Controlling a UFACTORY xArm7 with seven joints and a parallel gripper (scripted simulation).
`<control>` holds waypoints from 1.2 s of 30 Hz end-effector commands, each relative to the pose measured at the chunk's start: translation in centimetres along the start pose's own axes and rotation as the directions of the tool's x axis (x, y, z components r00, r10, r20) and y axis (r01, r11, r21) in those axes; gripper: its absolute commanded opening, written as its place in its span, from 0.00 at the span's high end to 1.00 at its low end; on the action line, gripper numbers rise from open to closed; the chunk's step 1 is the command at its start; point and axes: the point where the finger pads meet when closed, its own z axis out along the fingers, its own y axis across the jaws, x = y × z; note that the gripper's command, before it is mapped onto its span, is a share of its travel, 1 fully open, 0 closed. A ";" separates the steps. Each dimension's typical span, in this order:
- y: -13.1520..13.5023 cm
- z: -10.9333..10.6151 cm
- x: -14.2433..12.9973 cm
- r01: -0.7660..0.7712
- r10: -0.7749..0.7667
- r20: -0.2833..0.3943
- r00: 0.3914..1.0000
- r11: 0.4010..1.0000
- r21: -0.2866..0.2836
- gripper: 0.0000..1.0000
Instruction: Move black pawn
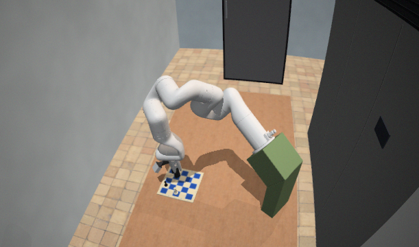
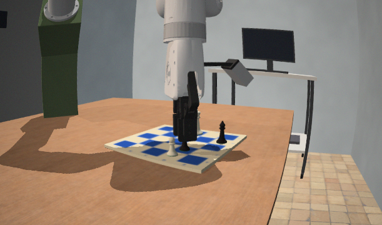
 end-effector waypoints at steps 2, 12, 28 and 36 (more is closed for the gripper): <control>0.0 -2.5 0.1 0.000 0.000 0.000 1.000 1.000 0.000 0.66; 0.0 -6.9 0.1 0.000 0.000 0.000 1.000 1.000 0.000 0.66; 0.0 -7.5 0.1 0.000 0.000 0.000 1.000 1.000 0.000 0.00; 0.0 -7.5 0.1 0.000 0.000 0.000 1.000 1.000 0.000 0.00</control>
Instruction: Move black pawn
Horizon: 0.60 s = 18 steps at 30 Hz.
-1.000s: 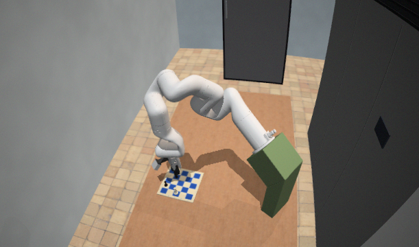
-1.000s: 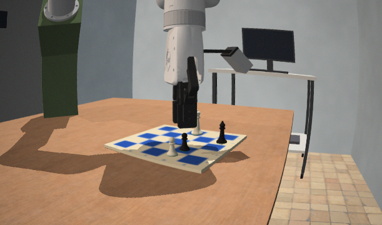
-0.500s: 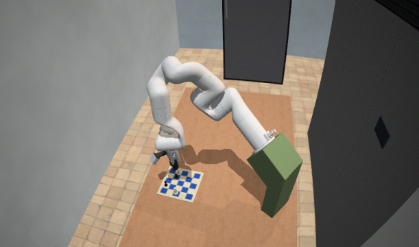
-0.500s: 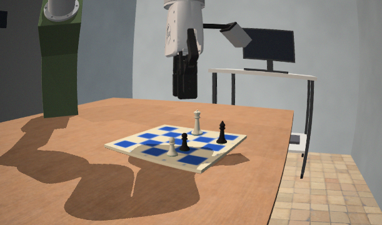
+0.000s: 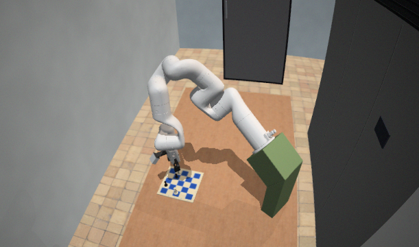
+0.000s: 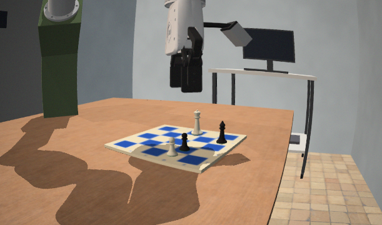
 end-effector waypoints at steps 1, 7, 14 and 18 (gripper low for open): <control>0.0 0.0 0.1 0.001 -0.001 -0.001 1.000 1.000 0.000 0.00; 0.0 0.0 0.1 0.001 -0.001 -0.001 1.000 1.000 0.000 0.00; 0.0 -0.3 0.1 0.001 -0.001 -0.001 1.000 1.000 0.000 0.00; 0.0 -1.1 0.1 0.001 -0.001 -0.001 1.000 1.000 0.000 0.00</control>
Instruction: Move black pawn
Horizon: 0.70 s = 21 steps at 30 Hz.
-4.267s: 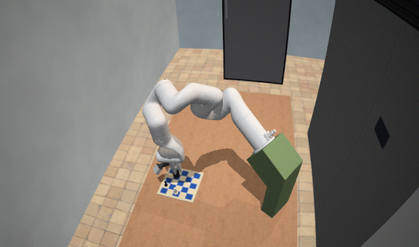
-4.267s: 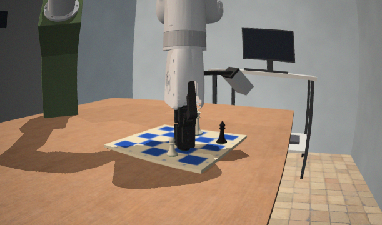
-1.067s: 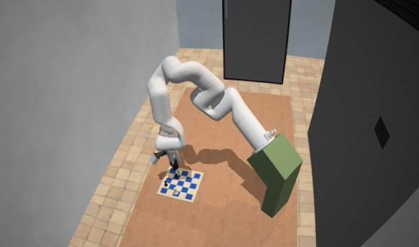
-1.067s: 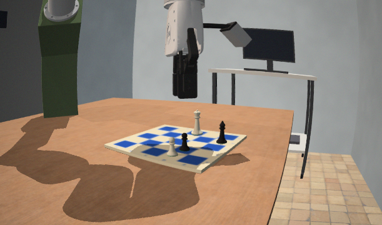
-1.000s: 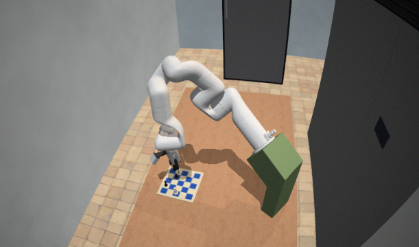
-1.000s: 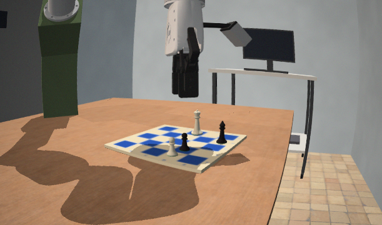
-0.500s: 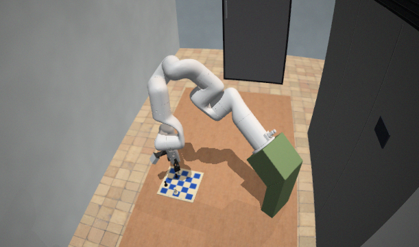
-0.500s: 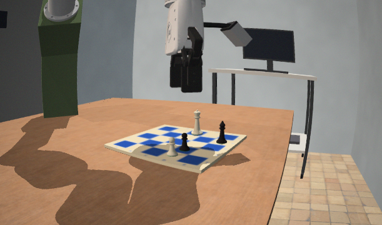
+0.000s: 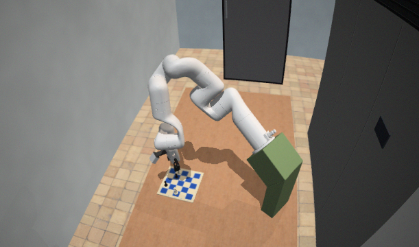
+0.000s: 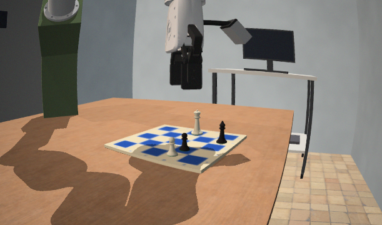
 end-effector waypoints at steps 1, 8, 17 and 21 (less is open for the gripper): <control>0.0 -0.9 0.1 0.000 0.000 0.000 1.000 1.000 0.001 0.00; 0.0 -3.9 0.1 0.000 0.000 0.000 1.000 1.000 0.001 0.00; 0.0 -6.9 0.1 0.000 0.000 0.000 1.000 1.000 0.001 0.00; 0.0 -7.3 0.1 0.000 0.000 0.000 1.000 1.000 0.001 0.00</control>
